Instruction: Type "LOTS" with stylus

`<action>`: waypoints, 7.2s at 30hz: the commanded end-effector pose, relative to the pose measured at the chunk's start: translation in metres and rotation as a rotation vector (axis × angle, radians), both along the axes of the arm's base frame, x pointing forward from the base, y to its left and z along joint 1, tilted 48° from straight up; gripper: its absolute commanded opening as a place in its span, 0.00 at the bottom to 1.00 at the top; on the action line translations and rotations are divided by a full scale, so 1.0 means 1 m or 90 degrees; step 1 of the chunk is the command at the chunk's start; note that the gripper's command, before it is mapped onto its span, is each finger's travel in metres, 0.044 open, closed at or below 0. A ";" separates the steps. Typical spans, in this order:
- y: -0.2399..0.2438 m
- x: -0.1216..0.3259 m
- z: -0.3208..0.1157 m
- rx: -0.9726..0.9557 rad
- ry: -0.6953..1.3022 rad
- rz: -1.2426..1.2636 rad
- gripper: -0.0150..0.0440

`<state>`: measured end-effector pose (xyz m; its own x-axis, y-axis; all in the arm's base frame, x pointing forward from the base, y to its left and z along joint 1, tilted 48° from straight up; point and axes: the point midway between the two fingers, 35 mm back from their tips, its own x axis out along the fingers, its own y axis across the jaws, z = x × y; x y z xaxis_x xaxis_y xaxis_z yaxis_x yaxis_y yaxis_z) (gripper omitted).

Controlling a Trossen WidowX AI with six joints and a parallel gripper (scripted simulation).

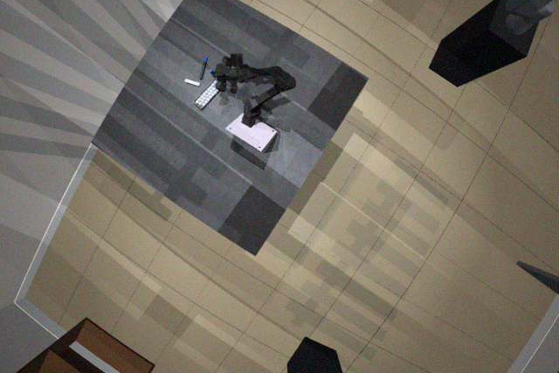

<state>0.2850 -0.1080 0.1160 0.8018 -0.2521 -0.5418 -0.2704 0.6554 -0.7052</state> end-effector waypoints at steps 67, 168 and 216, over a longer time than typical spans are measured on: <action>-0.024 0.001 -0.019 -0.003 0.000 0.002 0.39; 0.024 0.016 -0.057 0.000 0.000 0.002 0.39; 0.012 0.014 -0.066 0.000 0.000 0.002 0.39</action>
<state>0.2996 -0.0949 0.0532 0.8042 -0.2539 -0.5375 -0.2654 0.6557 -0.7068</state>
